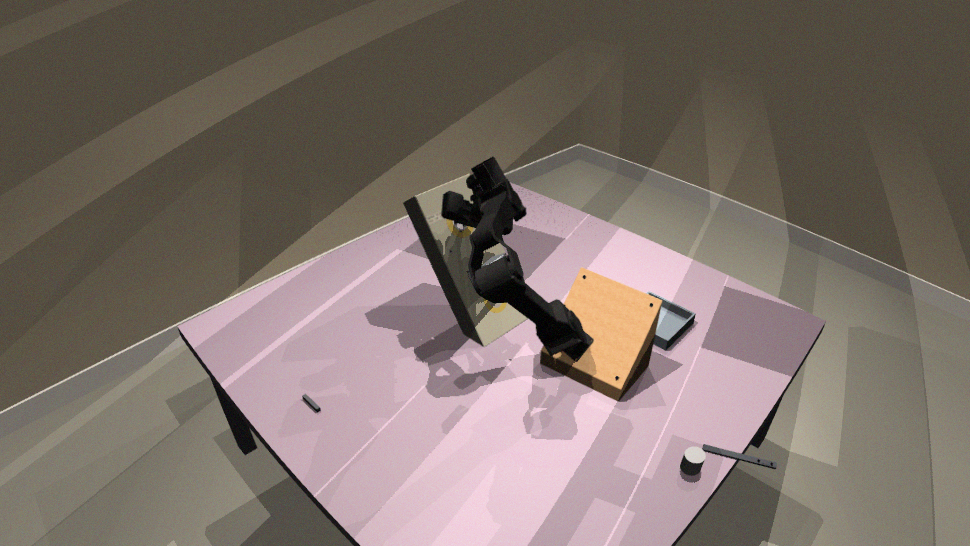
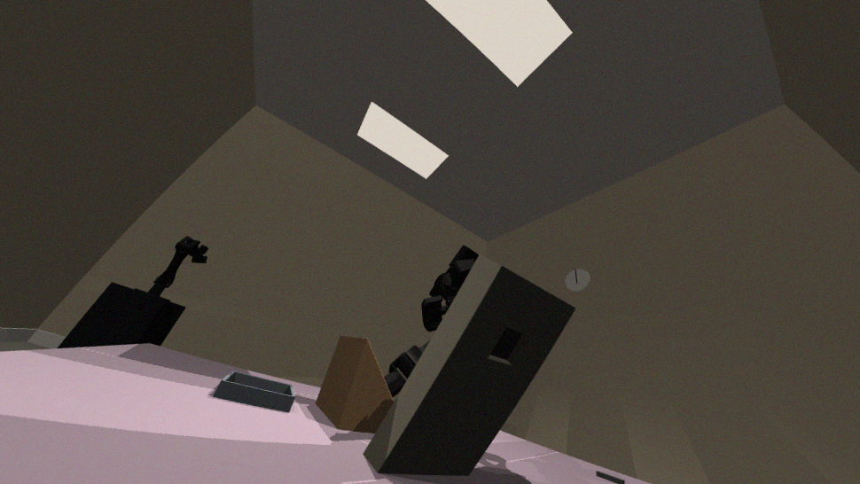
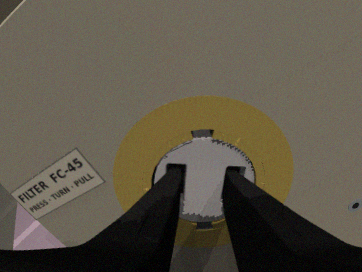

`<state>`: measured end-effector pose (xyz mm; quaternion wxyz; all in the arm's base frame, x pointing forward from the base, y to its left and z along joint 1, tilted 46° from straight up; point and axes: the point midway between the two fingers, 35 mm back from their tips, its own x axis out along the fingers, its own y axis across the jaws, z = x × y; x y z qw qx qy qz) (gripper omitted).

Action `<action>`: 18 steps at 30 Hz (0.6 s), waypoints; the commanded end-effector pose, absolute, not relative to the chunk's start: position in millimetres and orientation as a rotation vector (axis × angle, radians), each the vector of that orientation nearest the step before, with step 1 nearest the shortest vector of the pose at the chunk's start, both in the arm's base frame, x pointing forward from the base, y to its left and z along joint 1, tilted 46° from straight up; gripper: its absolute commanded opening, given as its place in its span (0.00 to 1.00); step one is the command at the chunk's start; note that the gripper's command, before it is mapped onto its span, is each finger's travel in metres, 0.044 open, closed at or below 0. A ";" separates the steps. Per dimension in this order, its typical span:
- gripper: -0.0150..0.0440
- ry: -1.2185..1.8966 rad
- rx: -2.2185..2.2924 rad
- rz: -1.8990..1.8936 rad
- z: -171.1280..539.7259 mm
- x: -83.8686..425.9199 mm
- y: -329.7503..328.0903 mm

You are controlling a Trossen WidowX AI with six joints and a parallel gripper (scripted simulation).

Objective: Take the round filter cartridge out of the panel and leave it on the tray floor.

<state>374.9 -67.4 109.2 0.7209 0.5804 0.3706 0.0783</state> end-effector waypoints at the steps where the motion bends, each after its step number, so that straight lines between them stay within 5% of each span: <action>1: 0.42 0.824 1.281 0.169 106.3 377.3 -64.8; 18: 0.39 0.817 1.286 0.174 107.9 377.2 -66.0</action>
